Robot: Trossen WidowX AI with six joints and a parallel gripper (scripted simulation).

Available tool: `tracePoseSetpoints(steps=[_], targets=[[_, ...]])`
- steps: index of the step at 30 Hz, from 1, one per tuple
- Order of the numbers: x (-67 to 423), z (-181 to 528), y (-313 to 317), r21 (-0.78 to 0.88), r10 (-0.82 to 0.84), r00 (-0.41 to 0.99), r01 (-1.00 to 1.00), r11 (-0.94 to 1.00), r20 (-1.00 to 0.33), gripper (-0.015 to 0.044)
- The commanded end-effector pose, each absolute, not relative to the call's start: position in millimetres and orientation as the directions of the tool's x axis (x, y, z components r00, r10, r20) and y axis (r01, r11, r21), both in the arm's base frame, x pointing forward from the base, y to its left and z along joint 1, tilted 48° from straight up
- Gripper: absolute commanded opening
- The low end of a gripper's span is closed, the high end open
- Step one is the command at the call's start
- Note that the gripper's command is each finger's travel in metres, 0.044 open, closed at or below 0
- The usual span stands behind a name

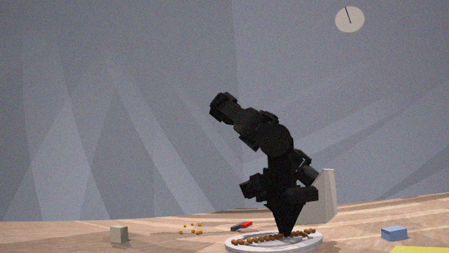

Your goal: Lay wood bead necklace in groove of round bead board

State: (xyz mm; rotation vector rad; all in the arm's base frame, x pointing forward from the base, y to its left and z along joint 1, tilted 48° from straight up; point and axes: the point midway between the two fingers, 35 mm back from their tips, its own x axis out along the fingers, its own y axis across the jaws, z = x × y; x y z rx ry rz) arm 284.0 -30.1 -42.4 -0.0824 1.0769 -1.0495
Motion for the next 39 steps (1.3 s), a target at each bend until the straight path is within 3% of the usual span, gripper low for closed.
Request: tracePoseSetpoints(steps=[1, 18, 34, 39], targets=[[284.3, -42.5, -30.2, -0.519, -0.732, 0.068, 0.660, 0.543, -0.678, 0.0000], [284.3, -42.5, -30.2, -0.519, -0.732, 0.068, 0.660, 0.543, -0.678, 0.0000], [283.6, -38.4, -25.6, -0.528, -0.735, 0.064, 0.654, 0.542, -0.675, 0.0420], [283.6, -38.4, -25.6, -0.528, -0.735, 0.064, 0.654, 0.542, -0.675, 0.0440]])
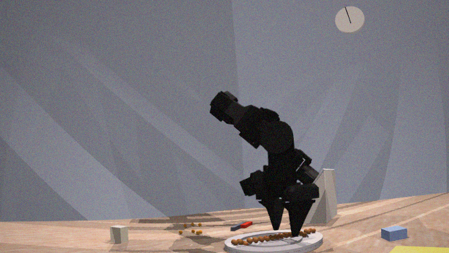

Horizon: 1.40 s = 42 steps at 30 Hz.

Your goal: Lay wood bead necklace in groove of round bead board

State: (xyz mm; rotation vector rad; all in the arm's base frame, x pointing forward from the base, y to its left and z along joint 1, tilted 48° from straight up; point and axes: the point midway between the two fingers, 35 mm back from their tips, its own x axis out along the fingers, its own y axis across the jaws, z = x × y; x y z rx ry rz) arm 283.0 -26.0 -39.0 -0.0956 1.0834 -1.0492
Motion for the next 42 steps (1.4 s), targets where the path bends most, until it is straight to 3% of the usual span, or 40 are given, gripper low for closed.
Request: tracePoseSetpoints(steps=[1, 16, 24, 42], targets=[[283.6, -38.4, -25.6, -0.528, -0.735, 0.064, 0.654, 0.542, -0.675, 0.0440], [283.6, -38.4, -25.6, -0.528, -0.735, 0.064, 0.654, 0.542, -0.675, 0.0440], [310.5, 1.0, -20.1, -0.531, -0.735, 0.065, 0.648, 0.545, -0.675, 0.0250], [315.5, -4.8, -29.2, -0.524, -0.732, 0.072, 0.651, 0.549, -0.678, 0.0250]])
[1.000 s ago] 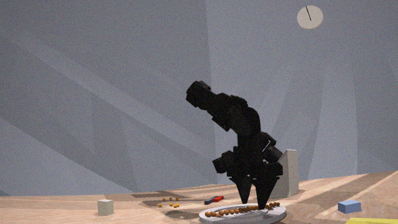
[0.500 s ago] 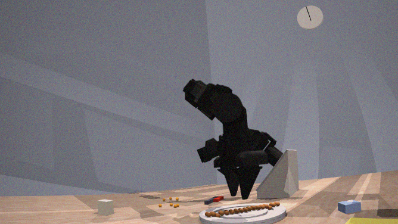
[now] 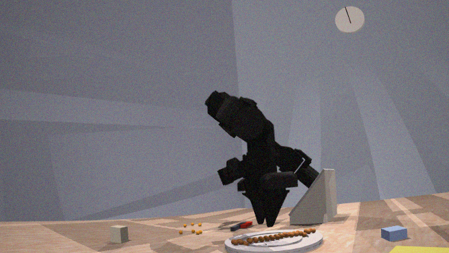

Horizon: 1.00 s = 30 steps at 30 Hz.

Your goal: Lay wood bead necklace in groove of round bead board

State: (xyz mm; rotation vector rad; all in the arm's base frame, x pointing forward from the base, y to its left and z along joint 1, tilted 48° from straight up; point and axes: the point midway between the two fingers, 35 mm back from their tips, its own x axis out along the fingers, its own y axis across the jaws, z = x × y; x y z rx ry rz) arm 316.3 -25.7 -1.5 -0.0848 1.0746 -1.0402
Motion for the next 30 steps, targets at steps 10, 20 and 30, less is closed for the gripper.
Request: tracePoseSetpoints(steps=[10, 20, 30], targets=[[315.7, -15.0, -41.4, -0.529, -0.734, 0.068, 0.649, 0.547, -0.676, 0.0250], [315.3, -21.4, -49.4, -0.533, -0.736, 0.065, 0.648, 0.545, -0.674, 0.0250], [317.2, -19.8, -48.0, -0.524, -0.733, 0.069, 0.654, 0.546, -0.677, 0.0093]])
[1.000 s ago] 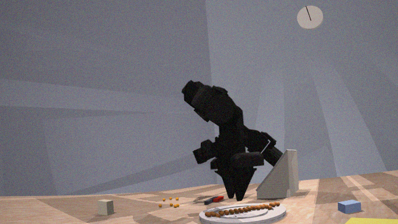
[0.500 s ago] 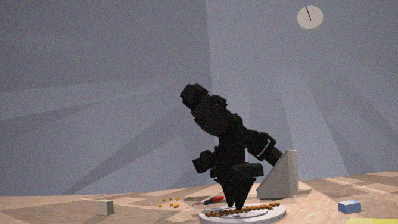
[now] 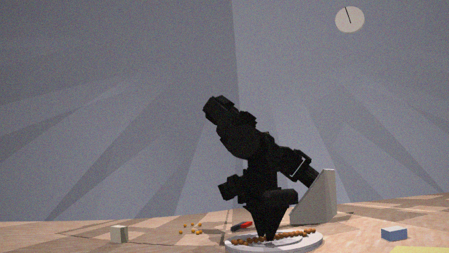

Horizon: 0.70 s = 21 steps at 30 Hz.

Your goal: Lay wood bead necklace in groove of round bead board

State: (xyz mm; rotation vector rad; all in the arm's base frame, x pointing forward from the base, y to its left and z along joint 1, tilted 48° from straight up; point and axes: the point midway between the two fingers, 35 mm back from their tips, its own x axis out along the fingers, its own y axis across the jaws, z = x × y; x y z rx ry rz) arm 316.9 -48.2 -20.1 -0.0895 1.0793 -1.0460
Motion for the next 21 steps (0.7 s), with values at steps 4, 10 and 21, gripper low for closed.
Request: tracePoseSetpoints(steps=[4, 10, 21], targets=[[317.2, -19.8, -48.0, -0.524, -0.733, 0.069, 0.654, 0.546, -0.677, 0.0000], [317.2, -19.8, -48.0, -0.524, -0.733, 0.069, 0.654, 0.546, -0.677, 0.0000], [317.2, -19.8, -48.0, -0.524, -0.733, 0.069, 0.654, 0.546, -0.677, 0.0000]])
